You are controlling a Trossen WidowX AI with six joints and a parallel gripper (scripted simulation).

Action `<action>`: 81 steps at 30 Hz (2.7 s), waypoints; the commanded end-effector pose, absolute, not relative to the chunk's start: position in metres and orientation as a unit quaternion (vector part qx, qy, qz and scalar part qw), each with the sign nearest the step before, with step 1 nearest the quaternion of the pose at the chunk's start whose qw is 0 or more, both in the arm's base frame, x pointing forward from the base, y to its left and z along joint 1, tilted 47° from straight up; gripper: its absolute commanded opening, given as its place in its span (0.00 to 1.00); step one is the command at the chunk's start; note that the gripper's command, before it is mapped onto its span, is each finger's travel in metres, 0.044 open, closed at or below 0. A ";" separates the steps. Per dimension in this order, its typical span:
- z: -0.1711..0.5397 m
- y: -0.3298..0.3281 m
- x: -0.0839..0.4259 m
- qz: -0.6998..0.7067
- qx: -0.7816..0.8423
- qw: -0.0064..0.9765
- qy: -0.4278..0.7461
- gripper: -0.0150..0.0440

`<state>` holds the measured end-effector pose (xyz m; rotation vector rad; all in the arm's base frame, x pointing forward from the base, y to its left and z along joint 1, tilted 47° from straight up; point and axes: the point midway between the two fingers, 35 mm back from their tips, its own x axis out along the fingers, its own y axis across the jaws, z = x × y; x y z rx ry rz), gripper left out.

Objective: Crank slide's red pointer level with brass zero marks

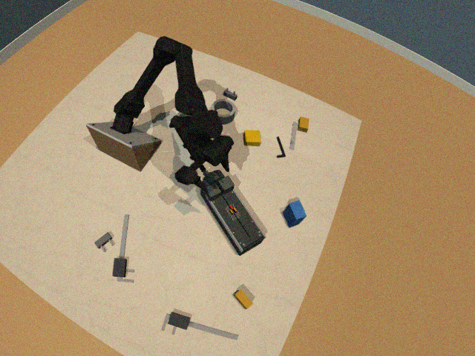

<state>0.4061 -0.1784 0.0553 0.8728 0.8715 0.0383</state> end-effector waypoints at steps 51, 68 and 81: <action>0.052 -0.186 0.414 0.042 0.394 0.827 0.398 1.00; 0.089 -0.142 0.360 -0.076 0.446 0.790 0.414 1.00; 0.096 -0.124 0.332 -0.129 0.467 0.773 0.410 1.00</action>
